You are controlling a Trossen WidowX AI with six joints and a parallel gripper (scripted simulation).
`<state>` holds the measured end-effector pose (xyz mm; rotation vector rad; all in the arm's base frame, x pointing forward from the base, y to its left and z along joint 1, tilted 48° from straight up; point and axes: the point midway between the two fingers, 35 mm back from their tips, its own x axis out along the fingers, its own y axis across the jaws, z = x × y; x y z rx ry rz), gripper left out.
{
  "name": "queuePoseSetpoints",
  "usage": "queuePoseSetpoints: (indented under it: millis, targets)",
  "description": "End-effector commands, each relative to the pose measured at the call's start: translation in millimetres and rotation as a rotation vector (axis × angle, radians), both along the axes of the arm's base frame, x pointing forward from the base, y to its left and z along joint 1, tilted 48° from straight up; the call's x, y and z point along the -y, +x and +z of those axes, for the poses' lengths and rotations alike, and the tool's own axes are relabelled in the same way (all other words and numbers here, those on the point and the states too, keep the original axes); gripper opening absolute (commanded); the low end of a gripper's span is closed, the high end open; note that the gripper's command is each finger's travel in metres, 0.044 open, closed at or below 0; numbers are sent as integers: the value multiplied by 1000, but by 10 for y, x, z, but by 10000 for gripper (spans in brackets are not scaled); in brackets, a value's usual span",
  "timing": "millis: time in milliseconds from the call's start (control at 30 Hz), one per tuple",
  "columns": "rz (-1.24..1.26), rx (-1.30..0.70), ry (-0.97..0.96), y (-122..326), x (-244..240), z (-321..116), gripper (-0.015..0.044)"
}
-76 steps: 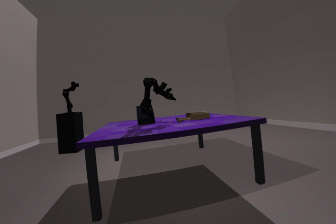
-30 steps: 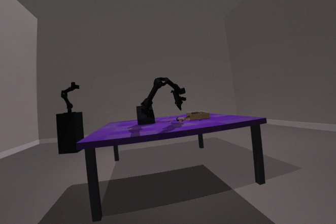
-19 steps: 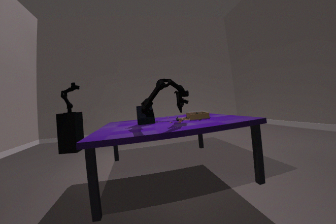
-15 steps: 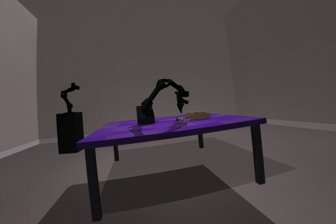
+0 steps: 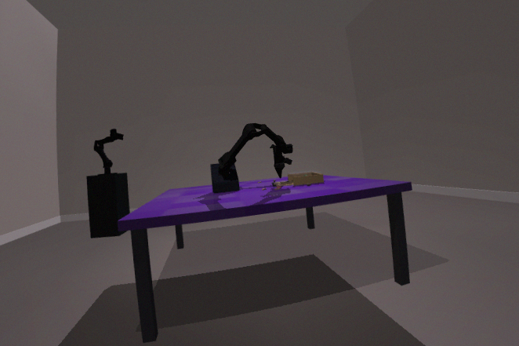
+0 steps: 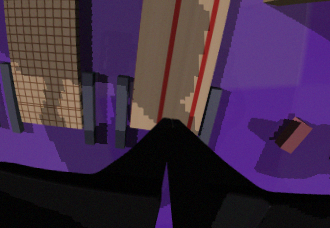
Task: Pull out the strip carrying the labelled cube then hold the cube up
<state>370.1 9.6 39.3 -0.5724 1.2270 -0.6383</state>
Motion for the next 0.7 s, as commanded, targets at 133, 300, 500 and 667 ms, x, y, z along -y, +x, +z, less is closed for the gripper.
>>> queuePoseSetpoints:
  millis: [133, 300, 500, 667]
  targets:
    - [0, -7, 0, 17, 106, -105, 0]
    - [0, -7, -1, 32, 167, -157, 0]
    - [0, -7, -2, 46, 242, -219, 0]
    - [0, -7, -4, 53, 305, -269, 0]
